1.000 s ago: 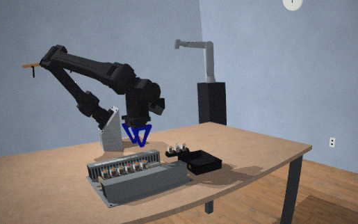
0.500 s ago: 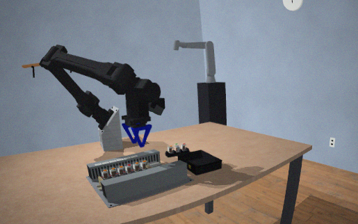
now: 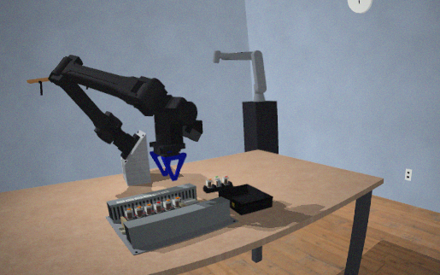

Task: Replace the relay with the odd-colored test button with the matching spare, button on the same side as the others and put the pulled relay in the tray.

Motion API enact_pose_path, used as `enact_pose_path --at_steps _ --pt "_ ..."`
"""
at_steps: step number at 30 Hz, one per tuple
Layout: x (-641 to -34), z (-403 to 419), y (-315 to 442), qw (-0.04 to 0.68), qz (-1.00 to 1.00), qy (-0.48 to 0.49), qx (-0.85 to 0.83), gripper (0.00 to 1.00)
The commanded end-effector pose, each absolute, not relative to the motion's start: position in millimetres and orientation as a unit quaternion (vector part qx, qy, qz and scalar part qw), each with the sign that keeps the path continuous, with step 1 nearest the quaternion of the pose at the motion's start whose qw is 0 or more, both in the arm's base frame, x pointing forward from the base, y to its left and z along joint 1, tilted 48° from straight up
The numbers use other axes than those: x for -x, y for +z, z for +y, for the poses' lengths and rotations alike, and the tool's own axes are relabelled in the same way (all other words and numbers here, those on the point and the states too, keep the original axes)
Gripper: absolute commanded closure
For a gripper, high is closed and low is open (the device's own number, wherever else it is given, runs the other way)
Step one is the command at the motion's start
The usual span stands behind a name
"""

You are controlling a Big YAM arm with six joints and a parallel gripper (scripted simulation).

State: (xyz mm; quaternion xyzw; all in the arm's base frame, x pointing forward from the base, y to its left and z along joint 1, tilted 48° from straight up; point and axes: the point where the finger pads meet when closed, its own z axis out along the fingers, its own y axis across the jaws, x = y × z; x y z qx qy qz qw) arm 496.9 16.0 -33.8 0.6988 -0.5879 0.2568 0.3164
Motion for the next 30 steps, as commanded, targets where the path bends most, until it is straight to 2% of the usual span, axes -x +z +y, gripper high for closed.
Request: enact_pose_path --at_steps 1,21,30 --pt "-514.0 24.0 -19.8 0.302 -0.59 0.264 -0.7 0.41" --pt "-524.8 -41.5 49.3 0.304 -0.595 0.266 -0.695 0.41" --pt "-528.0 -33.2 46.8 0.305 -0.584 0.266 -0.704 0.41"
